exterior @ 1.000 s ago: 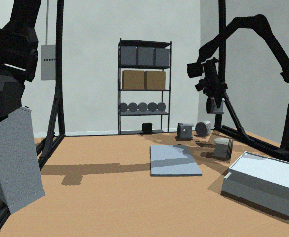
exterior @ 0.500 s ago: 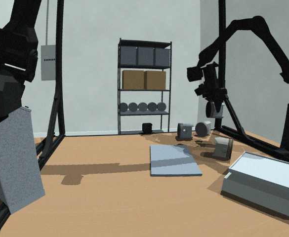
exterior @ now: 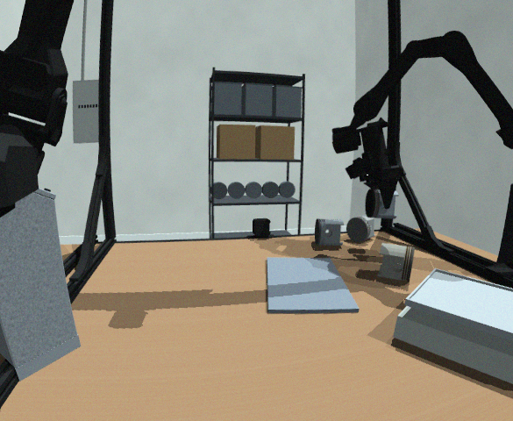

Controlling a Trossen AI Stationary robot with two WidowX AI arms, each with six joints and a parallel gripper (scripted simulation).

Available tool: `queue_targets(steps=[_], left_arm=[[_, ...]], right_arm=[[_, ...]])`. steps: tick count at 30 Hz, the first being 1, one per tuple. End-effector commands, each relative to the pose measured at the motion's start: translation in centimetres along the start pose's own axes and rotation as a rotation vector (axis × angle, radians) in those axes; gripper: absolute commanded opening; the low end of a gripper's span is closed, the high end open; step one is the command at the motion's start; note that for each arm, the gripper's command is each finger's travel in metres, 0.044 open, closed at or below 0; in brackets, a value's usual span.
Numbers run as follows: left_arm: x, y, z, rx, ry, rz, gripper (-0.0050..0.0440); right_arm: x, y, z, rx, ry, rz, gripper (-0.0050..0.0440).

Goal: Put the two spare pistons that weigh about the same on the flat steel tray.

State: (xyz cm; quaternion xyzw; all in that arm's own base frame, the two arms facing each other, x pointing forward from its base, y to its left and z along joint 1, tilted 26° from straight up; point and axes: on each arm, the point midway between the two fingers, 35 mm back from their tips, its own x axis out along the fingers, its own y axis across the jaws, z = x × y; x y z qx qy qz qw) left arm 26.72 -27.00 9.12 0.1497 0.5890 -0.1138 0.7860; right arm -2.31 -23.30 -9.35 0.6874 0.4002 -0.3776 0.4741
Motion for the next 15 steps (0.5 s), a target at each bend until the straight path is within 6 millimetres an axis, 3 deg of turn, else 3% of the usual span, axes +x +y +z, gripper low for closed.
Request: queue_targets(steps=[1,15], left_arm=[[1.0,0.0,-0.2,0.005,0.010,0.004,0.0158],[2.9,-0.2,0.0,0.005,0.010,0.004,0.0158]], right_arm=[[0.0,0.0,0.0,-0.001,0.001,0.002,0.0440],[0.0,0.0,0.0,-0.001,0.001,0.002,0.0440]])
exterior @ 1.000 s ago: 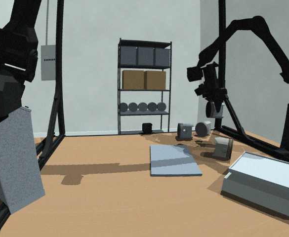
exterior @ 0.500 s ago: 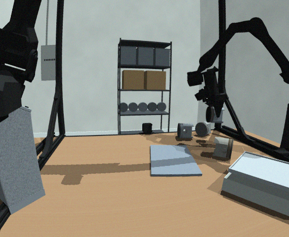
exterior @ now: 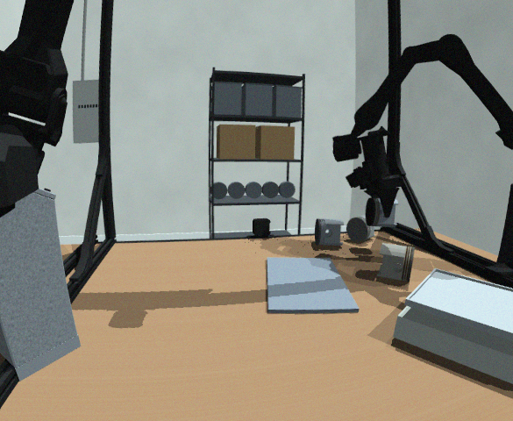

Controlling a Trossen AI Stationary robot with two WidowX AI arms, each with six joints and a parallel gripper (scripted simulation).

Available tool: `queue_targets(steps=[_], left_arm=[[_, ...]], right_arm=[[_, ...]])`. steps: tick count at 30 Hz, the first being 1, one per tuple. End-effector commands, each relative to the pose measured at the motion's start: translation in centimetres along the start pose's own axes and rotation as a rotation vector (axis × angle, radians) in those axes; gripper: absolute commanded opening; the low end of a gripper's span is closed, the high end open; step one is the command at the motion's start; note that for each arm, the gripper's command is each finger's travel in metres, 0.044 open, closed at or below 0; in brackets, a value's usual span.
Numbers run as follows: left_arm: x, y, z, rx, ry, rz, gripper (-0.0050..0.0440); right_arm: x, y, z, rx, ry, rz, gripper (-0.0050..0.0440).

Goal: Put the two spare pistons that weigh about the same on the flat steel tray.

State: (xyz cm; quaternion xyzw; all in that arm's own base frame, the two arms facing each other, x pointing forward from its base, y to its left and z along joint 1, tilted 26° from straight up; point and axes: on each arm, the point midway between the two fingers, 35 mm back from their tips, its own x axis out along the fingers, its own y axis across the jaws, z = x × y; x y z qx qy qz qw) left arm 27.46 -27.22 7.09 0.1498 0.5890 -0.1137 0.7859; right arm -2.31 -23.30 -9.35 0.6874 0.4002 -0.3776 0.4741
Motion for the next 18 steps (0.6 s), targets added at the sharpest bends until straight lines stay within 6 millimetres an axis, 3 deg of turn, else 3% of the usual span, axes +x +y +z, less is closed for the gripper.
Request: queue_targets(steps=[1,18], left_arm=[[0.9,0.0,-0.2,0.005,0.010,0.004,0.0158],[3.4,-0.2,0.1,0.005,0.010,0.004,0.0158]], right_arm=[[0.0,0.0,0.0,-0.001,0.001,0.002,0.0440],[0.0,0.0,0.0,-0.001,0.001,0.002,0.0440]])
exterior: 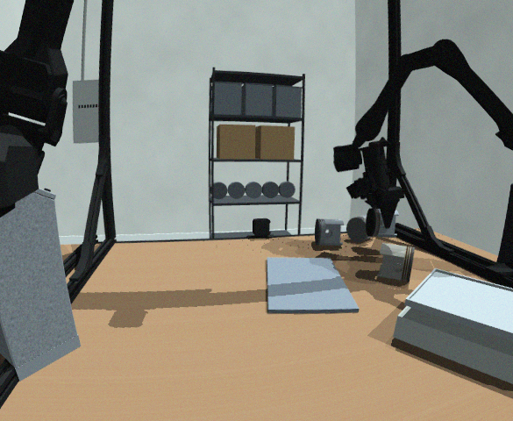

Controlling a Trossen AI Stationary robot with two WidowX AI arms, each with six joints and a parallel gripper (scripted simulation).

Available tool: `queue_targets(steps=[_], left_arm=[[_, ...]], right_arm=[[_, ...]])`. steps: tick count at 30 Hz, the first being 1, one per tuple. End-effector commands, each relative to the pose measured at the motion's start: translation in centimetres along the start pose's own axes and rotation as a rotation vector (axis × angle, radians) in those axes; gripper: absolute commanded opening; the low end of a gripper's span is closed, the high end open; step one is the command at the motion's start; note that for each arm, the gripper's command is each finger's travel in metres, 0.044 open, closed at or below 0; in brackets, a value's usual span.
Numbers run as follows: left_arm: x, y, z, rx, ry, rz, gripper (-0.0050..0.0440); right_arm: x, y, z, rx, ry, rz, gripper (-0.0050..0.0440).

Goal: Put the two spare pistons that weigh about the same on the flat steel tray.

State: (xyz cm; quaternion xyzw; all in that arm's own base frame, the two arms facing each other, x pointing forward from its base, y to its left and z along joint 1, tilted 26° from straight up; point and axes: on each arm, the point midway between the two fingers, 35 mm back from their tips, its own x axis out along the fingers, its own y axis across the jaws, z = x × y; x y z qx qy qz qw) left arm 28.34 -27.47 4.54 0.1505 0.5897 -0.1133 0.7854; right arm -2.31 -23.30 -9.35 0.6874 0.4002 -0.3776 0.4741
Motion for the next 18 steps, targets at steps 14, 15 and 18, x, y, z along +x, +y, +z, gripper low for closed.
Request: queue_targets(steps=[14,15,18], left_arm=[[2.7,-0.2,0.1,0.005,0.008,0.003,0.0158],[2.9,-0.2,0.1,0.005,0.008,0.003,0.0158],[3.4,-0.2,0.1,0.005,0.008,0.003,0.0158]], right_arm=[[0.0,0.0,0.0,-0.001,0.001,0.002,0.0440],[0.0,0.0,0.0,-0.001,0.001,0.002,0.0440],[0.0,0.0,0.0,-0.001,0.001,0.002,0.0440]])
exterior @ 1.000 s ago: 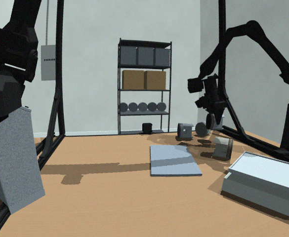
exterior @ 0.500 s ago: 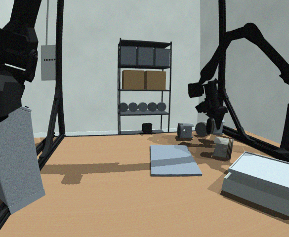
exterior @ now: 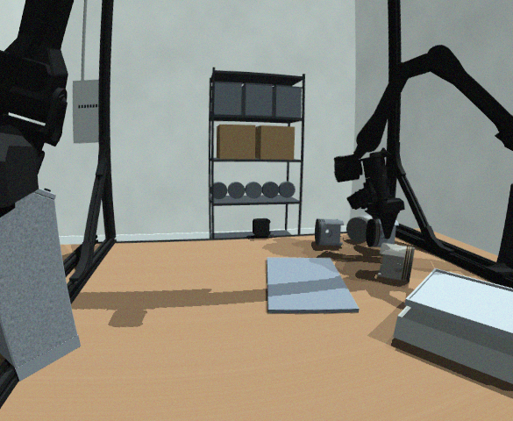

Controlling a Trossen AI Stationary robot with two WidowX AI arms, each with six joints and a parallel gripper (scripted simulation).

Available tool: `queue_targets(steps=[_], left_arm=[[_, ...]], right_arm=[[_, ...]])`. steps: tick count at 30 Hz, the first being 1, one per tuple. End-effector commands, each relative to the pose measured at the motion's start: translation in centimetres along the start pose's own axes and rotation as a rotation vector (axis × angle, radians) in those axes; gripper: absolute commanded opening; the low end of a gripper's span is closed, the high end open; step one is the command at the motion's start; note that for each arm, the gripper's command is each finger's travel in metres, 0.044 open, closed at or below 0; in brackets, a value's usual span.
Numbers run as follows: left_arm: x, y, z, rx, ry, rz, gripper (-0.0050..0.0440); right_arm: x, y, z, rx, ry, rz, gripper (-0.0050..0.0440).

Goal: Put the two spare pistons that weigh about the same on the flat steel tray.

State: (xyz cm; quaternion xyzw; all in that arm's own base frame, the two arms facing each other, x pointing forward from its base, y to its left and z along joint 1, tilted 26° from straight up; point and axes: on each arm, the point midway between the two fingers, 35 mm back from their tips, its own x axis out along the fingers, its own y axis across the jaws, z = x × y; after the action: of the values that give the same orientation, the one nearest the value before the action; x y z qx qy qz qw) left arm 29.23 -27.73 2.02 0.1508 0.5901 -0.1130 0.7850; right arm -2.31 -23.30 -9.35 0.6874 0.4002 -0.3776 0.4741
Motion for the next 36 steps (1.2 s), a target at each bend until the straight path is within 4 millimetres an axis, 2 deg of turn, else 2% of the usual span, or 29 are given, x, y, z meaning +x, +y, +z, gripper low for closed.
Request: queue_targets(steps=[1,11,12,32,36], left_arm=[[0.88,-0.03,-0.08,0.005,0.007,0.002,0.0158],[1.61,-0.09,0.00,0.005,0.007,0.002,0.0158],[1.58,-0.08,-0.01,0.005,0.007,0.002,0.0378],[1.58,-0.08,-0.01,0.005,0.007,0.002,0.0378],[0.91,-0.08,0.00,0.005,0.007,0.002,0.0378]], right_arm=[[0.01,0.03,-0.03,-0.001,0.001,0.002,0.0440],[0.01,0.03,-0.03,-0.001,0.001,0.002,0.0440],[0.01,0.03,-0.03,-0.001,0.001,0.002,0.0440],[0.01,0.03,-0.03,-0.001,0.001,0.002,0.0440],[0.01,0.03,-0.03,-0.001,0.001,0.002,0.0440]])
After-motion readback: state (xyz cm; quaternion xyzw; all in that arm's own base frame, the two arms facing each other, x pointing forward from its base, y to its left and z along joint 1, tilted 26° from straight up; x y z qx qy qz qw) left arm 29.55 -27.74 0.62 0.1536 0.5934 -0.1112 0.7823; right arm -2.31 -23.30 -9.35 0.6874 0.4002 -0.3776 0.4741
